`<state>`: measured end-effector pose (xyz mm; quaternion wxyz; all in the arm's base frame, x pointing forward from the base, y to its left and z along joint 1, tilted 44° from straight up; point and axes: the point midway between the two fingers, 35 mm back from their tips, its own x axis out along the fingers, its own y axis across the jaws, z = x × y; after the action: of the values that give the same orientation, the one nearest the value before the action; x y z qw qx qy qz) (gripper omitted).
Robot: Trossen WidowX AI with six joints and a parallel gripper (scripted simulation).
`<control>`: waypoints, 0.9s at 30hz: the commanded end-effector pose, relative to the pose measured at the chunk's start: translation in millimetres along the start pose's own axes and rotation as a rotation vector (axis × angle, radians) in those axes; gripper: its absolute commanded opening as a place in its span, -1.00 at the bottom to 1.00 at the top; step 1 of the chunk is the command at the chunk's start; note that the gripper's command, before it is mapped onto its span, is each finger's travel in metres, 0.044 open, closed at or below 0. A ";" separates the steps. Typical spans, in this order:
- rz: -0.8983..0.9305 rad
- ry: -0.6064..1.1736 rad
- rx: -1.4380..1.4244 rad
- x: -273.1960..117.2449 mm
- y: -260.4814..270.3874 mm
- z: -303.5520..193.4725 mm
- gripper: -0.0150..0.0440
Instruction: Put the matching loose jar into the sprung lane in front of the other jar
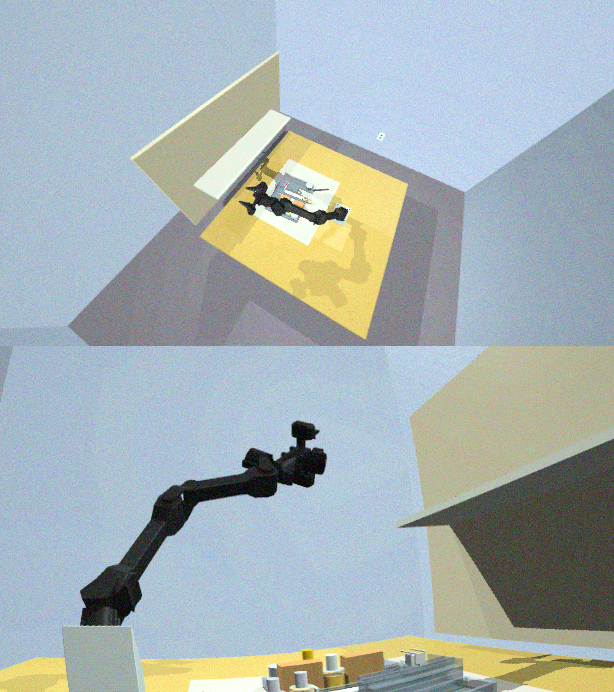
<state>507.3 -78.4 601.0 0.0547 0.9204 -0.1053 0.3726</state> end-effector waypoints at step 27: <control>-1.173 -0.737 -1.295 -229.7 32.6 319.2 1.00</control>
<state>573.2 -130.9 272.8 0.6468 0.7478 0.0832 -0.1243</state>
